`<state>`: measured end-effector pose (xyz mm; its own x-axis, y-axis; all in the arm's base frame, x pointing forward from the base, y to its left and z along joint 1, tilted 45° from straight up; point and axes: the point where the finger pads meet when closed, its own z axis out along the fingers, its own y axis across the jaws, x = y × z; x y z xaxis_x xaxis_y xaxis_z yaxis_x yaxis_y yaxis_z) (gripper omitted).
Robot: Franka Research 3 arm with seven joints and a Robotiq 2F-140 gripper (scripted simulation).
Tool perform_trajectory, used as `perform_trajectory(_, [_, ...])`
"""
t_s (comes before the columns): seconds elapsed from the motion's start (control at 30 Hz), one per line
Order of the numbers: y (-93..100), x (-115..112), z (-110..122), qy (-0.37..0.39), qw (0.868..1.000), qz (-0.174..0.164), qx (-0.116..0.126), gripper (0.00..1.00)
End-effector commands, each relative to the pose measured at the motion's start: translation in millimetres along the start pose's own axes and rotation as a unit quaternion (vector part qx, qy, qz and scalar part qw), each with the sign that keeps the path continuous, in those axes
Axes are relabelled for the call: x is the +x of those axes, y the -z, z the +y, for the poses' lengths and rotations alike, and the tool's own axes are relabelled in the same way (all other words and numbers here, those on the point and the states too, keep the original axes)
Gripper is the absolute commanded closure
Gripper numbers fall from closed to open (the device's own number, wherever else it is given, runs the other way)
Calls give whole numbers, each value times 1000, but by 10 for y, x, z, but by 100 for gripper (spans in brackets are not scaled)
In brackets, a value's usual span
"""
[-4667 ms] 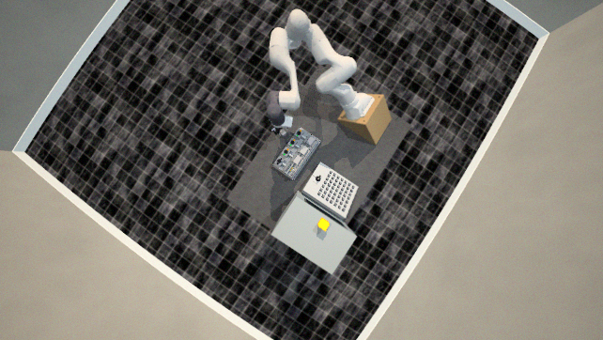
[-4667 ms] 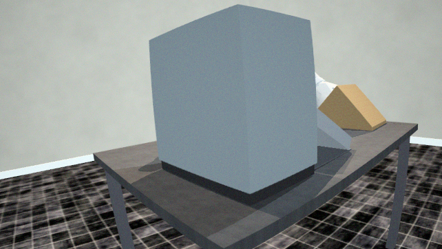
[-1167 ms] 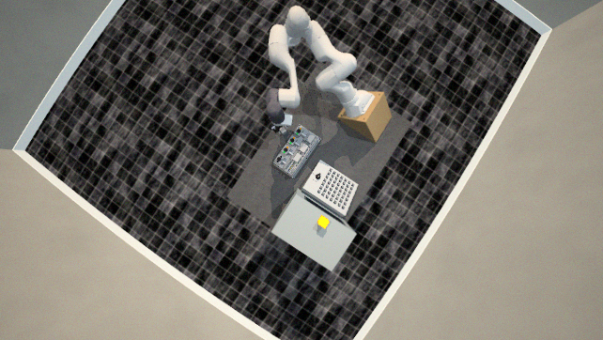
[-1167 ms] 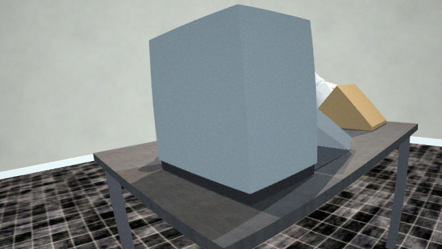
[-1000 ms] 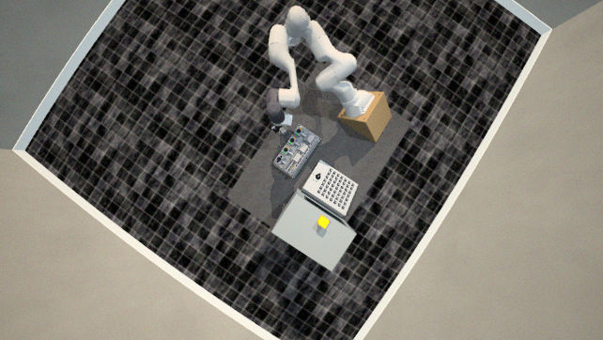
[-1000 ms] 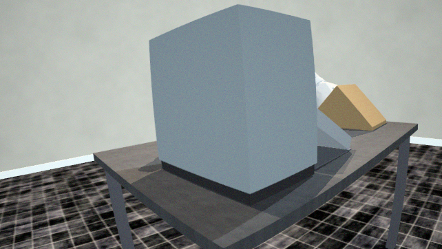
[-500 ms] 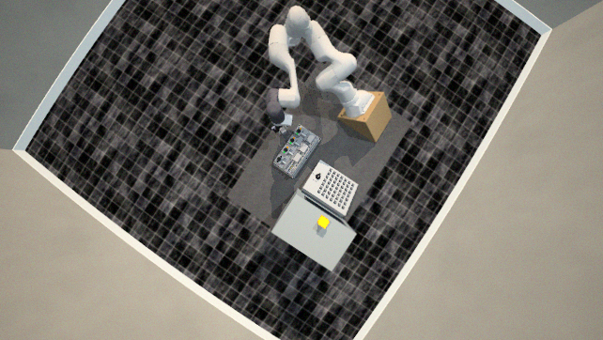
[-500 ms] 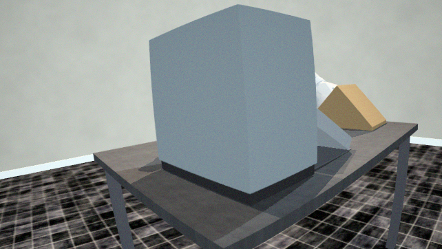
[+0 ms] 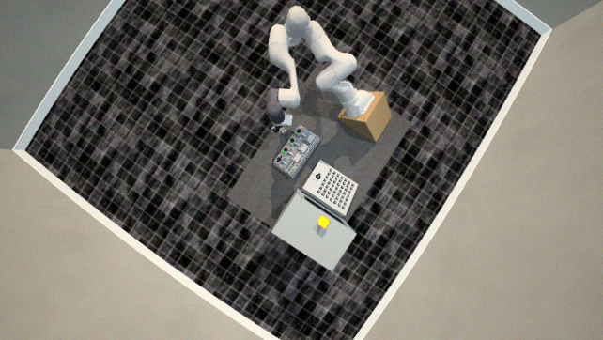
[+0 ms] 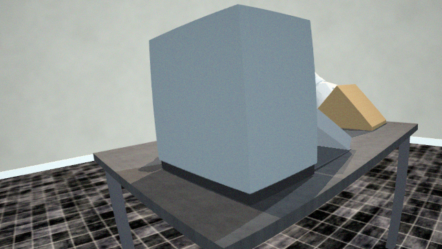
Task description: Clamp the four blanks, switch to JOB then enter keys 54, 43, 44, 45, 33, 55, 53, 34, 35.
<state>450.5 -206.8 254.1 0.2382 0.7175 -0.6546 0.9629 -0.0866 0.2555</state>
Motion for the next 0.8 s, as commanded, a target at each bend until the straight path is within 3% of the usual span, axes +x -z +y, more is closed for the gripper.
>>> perform_trajectory(0.0, [4, 4, 16, -1, 1000, 0, -2, 60])
perform_trajectory(0.77, [-41, 4, 16, -1, 1000, 0, -2, 60])
